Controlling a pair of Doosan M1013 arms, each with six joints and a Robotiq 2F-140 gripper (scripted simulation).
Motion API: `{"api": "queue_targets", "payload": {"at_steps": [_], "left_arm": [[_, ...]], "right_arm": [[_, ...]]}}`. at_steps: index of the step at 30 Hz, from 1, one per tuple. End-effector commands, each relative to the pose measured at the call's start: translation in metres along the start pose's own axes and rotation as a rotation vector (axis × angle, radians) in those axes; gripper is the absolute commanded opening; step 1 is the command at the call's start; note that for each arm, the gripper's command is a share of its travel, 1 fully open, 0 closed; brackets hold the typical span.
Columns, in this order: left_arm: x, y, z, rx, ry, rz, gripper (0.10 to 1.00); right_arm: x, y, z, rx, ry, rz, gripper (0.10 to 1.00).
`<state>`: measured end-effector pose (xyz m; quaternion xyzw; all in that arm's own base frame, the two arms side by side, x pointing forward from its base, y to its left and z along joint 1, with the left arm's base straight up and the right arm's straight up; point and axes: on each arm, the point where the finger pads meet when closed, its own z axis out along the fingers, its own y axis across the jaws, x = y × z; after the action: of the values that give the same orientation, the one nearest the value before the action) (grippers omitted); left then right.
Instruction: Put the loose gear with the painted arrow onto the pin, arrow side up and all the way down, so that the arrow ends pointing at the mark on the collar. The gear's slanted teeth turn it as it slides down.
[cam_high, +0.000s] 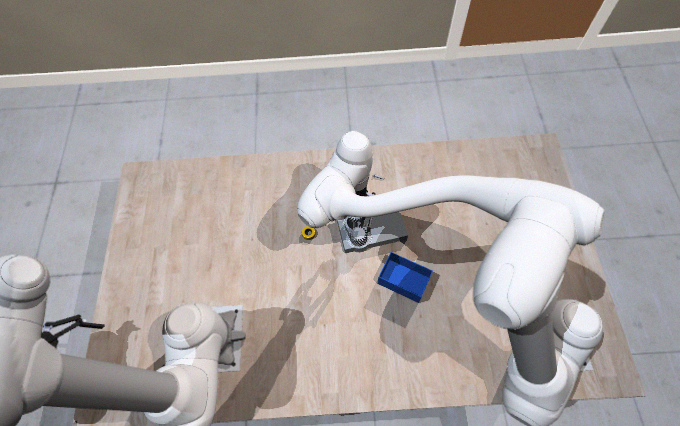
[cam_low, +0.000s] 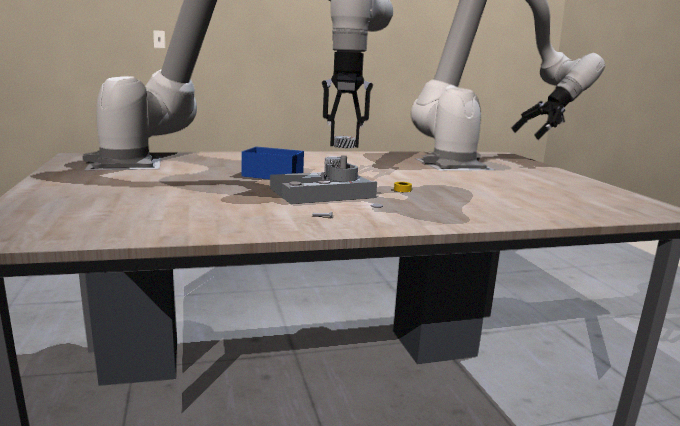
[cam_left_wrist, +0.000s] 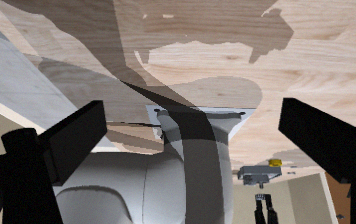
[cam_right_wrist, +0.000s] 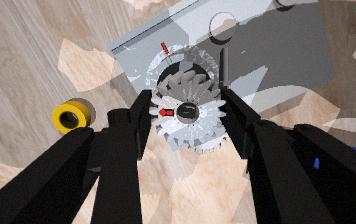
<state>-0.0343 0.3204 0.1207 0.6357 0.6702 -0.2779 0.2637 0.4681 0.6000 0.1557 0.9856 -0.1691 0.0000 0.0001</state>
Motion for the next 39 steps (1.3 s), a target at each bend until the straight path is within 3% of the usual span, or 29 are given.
{"api": "queue_targets", "payload": {"at_steps": [1,22,39], "left_arm": [[0.000,0.000,0.000,0.000,0.001,0.000,1.000],[0.000,0.000,0.000,0.000,0.001,0.000,1.000],[0.000,0.000,0.000,0.000,0.001,0.000,1.000]], "right_arm": [[0.000,0.000,-0.001,0.002,0.000,0.000,0.099],[0.000,0.000,0.021,0.002,0.000,0.000,0.099],[0.000,0.000,0.021,0.002,0.000,0.000,0.099]]}}
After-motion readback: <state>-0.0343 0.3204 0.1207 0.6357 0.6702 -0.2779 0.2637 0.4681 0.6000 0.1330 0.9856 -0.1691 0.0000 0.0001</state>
